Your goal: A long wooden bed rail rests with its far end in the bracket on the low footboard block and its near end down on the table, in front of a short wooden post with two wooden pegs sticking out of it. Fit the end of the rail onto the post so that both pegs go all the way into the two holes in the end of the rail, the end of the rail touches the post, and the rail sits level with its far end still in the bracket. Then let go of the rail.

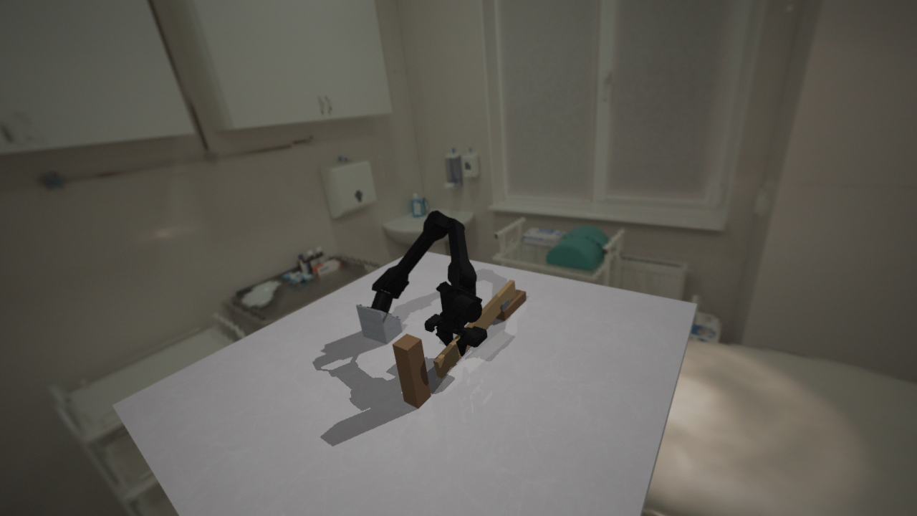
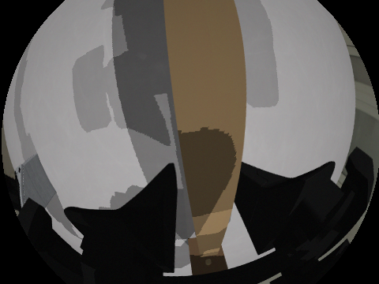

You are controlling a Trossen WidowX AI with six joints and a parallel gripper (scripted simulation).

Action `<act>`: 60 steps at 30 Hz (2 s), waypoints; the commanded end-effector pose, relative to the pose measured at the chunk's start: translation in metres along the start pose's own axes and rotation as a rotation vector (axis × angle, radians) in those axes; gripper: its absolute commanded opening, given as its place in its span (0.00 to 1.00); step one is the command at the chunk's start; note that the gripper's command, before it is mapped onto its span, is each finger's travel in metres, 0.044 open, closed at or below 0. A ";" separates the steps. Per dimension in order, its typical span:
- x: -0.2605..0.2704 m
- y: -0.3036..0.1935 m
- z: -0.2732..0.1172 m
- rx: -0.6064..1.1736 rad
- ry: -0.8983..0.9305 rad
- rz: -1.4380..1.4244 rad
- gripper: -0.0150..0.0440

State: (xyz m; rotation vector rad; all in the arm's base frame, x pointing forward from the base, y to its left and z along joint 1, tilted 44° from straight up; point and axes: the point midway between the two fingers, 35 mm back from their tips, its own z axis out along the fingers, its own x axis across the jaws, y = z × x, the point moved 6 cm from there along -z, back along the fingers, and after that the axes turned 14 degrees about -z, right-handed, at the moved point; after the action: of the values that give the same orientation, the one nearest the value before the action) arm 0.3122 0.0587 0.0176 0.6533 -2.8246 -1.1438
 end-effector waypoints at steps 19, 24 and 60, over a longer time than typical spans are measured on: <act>0.000 0.000 0.001 -0.005 -0.003 0.005 0.25; 0.000 -0.001 -0.002 -0.004 -0.003 0.005 0.25; -0.003 -0.002 -0.020 -0.004 -0.003 0.005 0.25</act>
State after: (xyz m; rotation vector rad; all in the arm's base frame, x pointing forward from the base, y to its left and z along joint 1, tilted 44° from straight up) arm 0.3163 0.0488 0.0281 0.6447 -2.8144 -1.1403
